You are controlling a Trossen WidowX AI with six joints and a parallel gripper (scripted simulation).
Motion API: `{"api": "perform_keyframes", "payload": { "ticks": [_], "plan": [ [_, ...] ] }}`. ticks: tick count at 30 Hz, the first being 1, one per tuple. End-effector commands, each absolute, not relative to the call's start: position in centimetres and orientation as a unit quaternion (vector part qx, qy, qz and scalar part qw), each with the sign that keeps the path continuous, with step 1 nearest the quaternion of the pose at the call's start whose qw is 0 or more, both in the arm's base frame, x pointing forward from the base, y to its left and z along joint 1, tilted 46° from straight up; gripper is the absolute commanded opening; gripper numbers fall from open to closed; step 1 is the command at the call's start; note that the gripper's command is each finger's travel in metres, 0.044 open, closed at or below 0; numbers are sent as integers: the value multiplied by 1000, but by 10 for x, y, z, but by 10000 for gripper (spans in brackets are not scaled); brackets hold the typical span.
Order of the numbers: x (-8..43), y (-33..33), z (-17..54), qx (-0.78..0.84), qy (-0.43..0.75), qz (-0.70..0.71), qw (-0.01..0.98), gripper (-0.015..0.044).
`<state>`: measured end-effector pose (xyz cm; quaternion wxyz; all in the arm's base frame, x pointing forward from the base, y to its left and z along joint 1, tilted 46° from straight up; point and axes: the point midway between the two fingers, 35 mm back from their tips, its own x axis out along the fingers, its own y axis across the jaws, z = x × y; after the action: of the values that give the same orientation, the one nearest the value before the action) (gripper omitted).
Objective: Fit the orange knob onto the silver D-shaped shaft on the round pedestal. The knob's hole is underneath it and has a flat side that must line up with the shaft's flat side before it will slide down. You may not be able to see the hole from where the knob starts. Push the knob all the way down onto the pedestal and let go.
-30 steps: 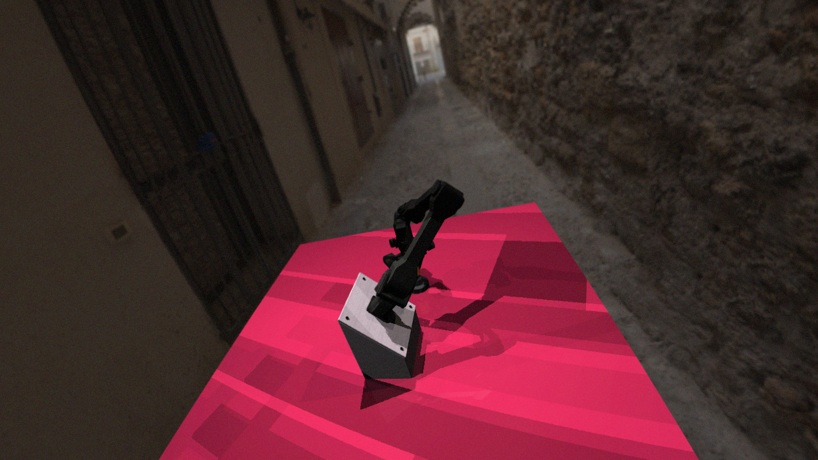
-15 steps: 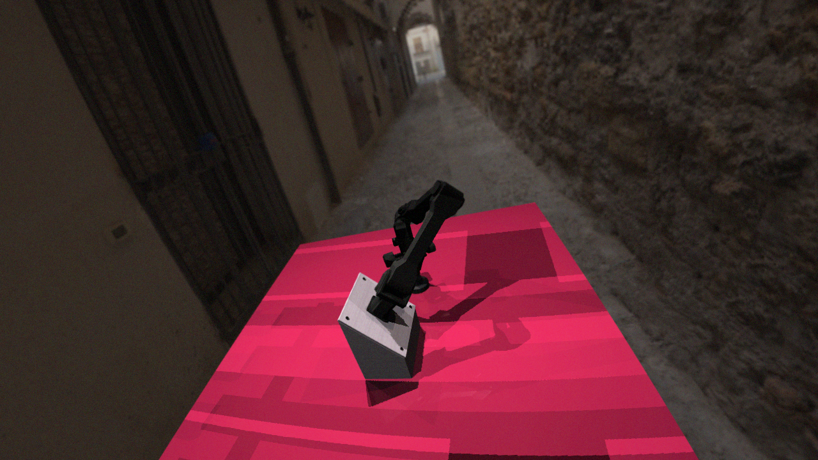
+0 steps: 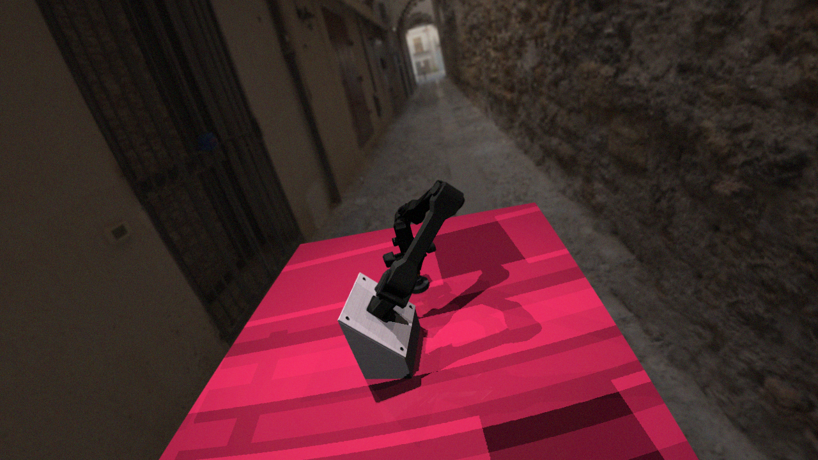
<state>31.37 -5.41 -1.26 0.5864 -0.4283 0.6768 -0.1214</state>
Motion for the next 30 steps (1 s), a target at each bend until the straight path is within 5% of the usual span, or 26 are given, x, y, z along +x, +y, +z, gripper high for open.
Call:
{"api": "perform_keyframes", "payload": {
  "ticks": [1,30],
  "plan": [
    [314,-52,-12,-427,677,-122,588,0],
    [314,-54,-13,-363,660,-192,629,0]
  ]
}}
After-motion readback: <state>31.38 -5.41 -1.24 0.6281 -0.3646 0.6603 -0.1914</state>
